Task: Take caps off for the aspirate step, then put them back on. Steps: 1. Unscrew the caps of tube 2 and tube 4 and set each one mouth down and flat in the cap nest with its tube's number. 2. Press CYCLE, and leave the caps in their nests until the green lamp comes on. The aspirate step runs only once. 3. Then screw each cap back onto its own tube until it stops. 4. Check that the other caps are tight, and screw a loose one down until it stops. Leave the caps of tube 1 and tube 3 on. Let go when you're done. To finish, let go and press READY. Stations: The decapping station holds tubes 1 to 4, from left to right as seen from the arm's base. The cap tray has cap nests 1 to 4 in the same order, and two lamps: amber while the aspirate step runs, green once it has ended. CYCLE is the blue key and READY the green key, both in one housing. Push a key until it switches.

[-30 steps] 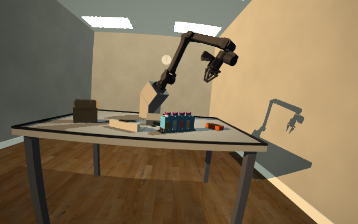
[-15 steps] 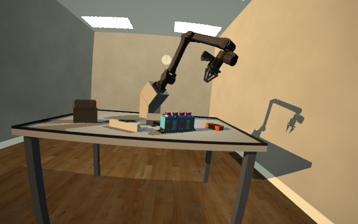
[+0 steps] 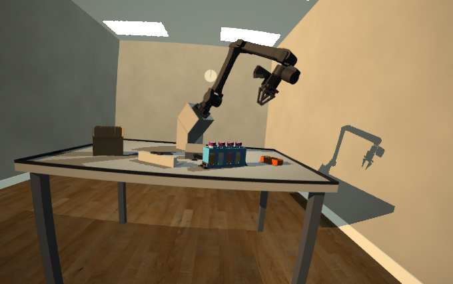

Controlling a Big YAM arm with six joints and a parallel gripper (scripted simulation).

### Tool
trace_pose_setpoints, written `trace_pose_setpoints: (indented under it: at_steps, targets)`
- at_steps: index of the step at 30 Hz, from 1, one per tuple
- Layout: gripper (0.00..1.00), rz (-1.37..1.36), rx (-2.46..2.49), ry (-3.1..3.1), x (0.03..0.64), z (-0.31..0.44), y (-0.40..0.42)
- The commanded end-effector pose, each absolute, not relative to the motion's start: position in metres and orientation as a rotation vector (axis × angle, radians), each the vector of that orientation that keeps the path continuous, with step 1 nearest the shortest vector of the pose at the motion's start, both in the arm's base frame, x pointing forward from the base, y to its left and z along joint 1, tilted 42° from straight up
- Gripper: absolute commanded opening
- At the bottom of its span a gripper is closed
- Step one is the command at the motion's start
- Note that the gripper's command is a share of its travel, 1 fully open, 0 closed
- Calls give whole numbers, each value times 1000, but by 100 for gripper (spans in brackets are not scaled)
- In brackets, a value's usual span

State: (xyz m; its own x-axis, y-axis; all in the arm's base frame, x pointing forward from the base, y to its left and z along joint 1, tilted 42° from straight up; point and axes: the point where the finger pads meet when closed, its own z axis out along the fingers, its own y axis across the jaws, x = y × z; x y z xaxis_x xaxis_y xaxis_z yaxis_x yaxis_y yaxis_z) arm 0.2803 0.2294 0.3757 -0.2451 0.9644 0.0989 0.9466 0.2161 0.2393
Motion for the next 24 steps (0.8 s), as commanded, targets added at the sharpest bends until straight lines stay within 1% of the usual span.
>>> trace_pose_setpoints:
  at_steps: [1,12,16,24]
  targets:
    - [49,396,1777,2475,301,360,228]
    - [49,459,1431,2696,333,318,221]
    - [49,487,1340,2733,338,313,218]
    - [49,517,1161,2807,359,279,209]
